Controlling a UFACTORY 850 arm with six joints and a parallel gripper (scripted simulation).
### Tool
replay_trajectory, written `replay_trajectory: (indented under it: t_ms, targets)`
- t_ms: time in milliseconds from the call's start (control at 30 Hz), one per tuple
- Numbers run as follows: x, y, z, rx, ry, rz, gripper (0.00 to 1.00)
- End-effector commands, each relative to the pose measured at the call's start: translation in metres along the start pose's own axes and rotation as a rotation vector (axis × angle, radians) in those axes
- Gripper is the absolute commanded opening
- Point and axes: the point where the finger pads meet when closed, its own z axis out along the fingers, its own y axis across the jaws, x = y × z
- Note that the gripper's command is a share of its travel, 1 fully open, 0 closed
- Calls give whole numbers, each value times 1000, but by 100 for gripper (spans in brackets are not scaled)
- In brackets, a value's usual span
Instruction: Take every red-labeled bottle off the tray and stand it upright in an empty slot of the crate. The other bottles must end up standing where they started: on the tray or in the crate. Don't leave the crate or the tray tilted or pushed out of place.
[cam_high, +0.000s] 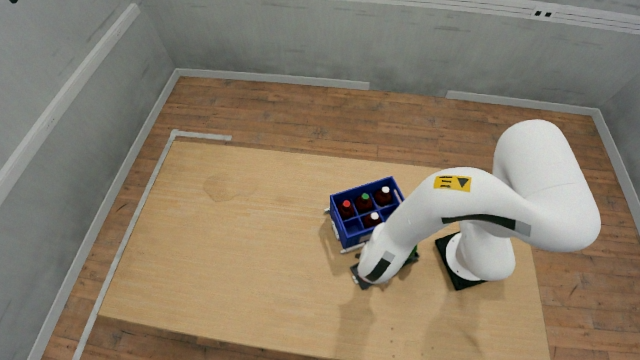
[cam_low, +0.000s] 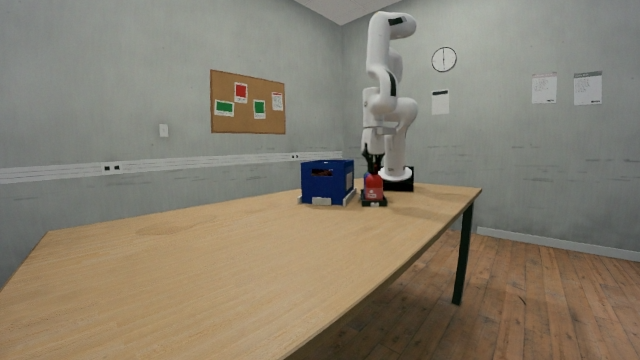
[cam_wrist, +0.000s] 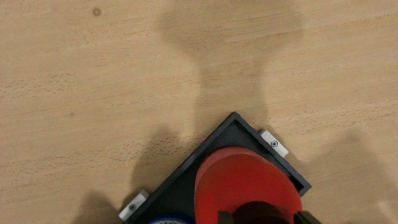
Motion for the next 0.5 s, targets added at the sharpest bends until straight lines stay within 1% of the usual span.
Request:
replay_trajectory:
  t_ms: [0, 467]
  targets:
    - [0, 1, -1, -2, 0, 0, 0]
    - [0, 1, -2, -2, 0, 0, 0]
